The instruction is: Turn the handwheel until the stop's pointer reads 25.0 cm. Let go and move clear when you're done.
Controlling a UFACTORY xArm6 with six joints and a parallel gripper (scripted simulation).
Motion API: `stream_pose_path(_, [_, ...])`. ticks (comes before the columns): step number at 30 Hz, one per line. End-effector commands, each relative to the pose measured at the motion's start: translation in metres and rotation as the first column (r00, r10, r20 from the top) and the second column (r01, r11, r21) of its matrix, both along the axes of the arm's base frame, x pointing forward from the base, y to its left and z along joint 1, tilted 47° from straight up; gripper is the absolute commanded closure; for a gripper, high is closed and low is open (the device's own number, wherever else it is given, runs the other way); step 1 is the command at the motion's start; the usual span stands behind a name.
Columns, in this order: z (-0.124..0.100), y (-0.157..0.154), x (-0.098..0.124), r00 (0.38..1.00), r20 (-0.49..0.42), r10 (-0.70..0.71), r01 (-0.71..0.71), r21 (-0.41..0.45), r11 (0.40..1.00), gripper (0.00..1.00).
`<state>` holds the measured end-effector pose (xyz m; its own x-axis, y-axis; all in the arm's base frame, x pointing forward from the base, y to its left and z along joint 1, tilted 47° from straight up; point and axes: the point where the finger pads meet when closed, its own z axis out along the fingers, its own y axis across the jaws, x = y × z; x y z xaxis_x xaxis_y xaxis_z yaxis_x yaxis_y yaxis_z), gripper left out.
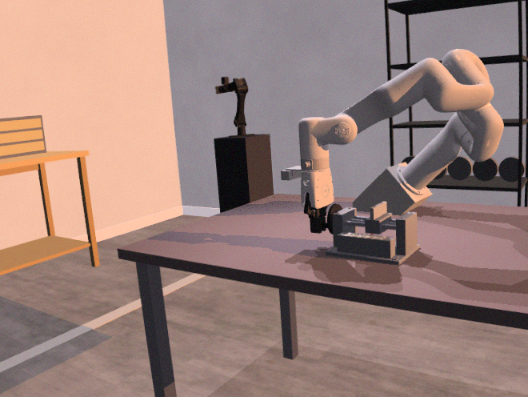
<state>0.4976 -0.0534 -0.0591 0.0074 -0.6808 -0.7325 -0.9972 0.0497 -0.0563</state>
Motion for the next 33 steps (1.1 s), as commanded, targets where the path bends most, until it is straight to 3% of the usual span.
stream_pose_path(1, [0.011, -0.013, 0.002, 1.0, 0.001, -0.001, 0.001, 0.0, 1.0, 0.94])
stream_pose_path(14, [0.025, -0.028, -0.014, 1.0, 0.001, -0.001, 0.001, 0.0, 1.0, 0.94])
stream_pose_path(33, [0.025, -0.027, -0.04, 1.0, 0.001, -0.001, 0.001, 0.0, 1.0, 0.94])
